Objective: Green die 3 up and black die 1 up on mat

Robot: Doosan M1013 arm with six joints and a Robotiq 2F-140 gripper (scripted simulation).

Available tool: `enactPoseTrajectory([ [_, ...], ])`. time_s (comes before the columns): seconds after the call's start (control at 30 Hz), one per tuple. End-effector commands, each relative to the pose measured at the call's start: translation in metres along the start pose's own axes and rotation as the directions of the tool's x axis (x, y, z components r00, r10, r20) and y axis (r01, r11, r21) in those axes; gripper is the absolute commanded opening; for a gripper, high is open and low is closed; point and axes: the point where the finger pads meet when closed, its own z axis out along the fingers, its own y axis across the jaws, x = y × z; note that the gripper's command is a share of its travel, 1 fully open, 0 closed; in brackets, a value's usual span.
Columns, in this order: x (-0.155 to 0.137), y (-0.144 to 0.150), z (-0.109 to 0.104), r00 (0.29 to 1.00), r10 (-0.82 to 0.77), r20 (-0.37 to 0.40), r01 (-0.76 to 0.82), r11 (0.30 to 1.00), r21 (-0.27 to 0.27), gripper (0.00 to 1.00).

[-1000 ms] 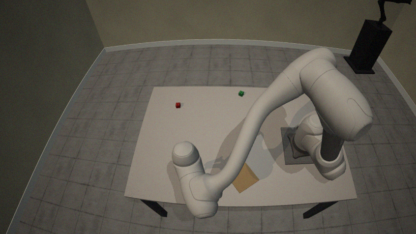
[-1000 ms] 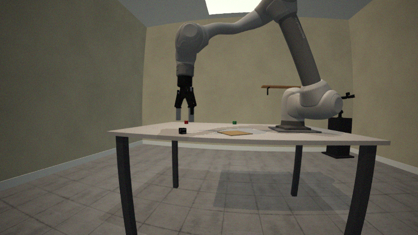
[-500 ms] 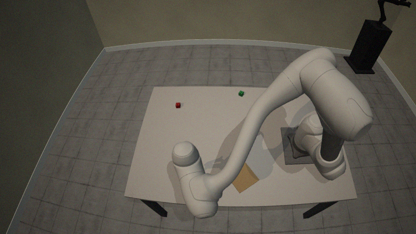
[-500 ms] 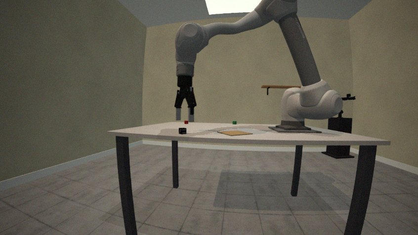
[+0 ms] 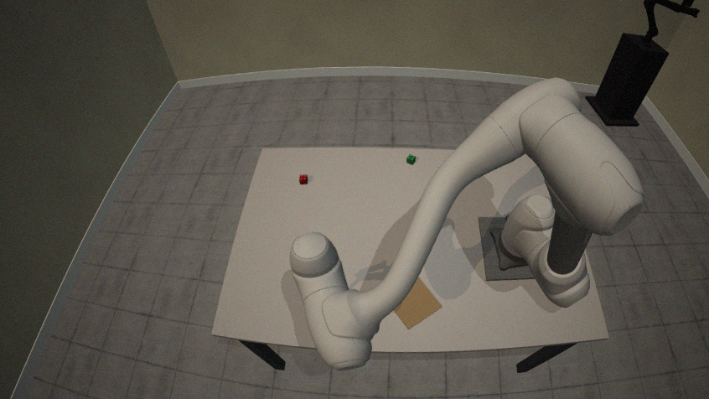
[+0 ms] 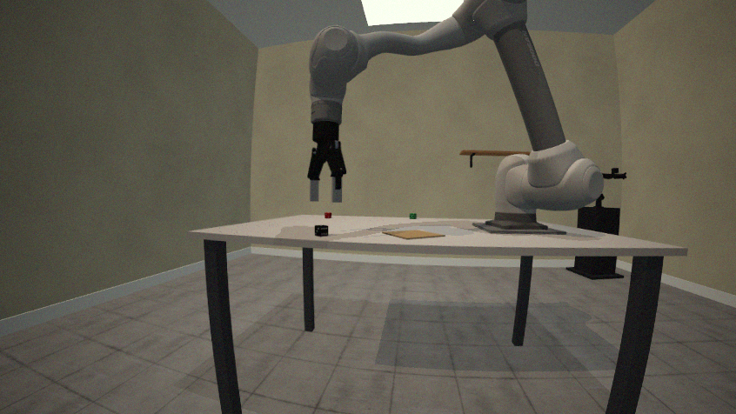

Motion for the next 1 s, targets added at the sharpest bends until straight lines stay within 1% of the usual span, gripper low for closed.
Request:
enactPoseTrajectory([
  [0.0, 0.0, 0.0, -0.016, 1.0, 0.0, 0.0, 0.0, 1.0, 0.0, 1.0],
  [0.13, 0.0, 0.0, -0.039, 1.0, 0.0, 0.0, 0.0, 1.0, 0.0, 1.0],
  [0.27, 0.0, 0.0, -0.051, 1.0, 0.0, 0.0, 0.0, 1.0, 0.0, 1.0],
  [0.73, 0.001, -0.002, -0.052, 1.0, 0.004, 0.0, -0.004, 1.0, 0.0, 1.0],
  [0.8, 0.006, -0.011, -0.052, 1.0, 0.017, 0.0, -0.017, 1.0, 0.0, 1.0],
  [0.87, 0.015, -0.027, -0.053, 0.999, 0.044, 0.0, -0.044, 0.999, 0.0, 1.0],
  [0.97, 0.041, -0.068, -0.053, 0.994, 0.113, 0.0, -0.113, 0.994, 0.0, 1.0],
])
